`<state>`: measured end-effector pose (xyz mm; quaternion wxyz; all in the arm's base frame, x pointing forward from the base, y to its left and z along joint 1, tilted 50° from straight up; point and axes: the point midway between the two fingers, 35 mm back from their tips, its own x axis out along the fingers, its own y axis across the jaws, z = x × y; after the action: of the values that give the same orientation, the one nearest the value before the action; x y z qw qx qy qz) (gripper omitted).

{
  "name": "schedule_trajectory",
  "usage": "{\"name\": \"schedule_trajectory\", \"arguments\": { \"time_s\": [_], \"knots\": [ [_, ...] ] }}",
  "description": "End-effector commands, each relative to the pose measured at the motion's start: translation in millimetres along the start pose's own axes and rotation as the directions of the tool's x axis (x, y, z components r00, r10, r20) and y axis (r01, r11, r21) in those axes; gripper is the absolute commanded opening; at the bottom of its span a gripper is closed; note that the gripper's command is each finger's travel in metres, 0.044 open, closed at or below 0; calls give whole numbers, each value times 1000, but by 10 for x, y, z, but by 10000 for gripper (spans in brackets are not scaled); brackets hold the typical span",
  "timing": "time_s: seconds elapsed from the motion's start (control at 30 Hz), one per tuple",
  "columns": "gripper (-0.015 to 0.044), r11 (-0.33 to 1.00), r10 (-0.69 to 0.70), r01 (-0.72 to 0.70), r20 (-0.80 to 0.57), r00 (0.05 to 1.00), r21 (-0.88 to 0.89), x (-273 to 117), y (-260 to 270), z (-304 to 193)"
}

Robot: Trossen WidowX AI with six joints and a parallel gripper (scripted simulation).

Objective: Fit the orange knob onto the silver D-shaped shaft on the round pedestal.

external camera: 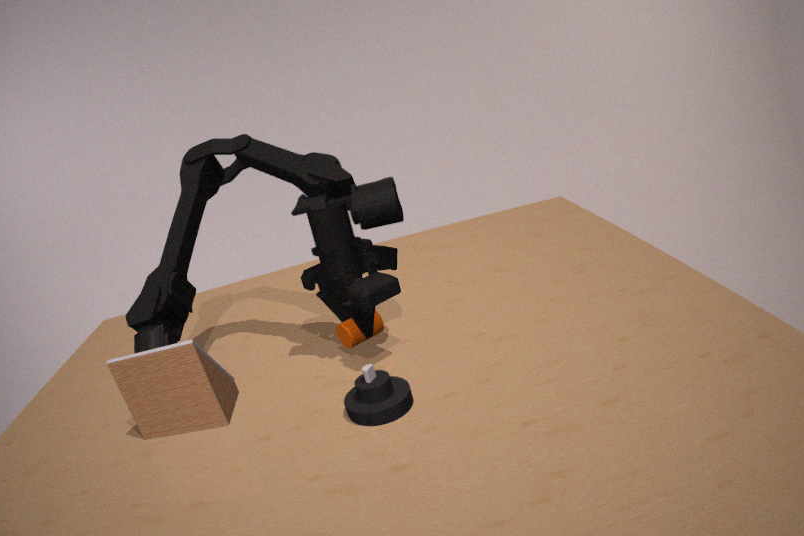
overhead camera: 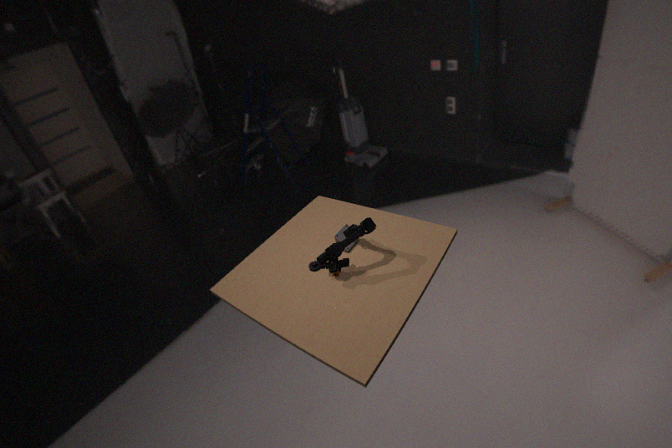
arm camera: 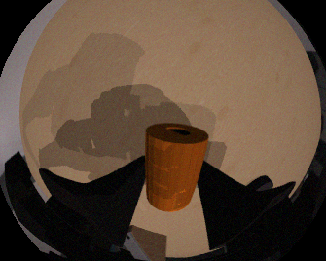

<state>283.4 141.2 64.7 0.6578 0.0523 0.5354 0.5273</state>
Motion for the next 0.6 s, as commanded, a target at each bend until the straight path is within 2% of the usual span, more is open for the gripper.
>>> {"name": "schedule_trajectory", "arguments": {
  "time_s": [0.0,0.23,0.57],
  "knots": [
    [179,993,-2,1,5,1000,118,-17,-2,20],
    [179,986,-2,1,5,1000,164,-17,-2,20],
    [179,874,-2,-1,5,1000,487,-17,-2,20]
  ]
}}
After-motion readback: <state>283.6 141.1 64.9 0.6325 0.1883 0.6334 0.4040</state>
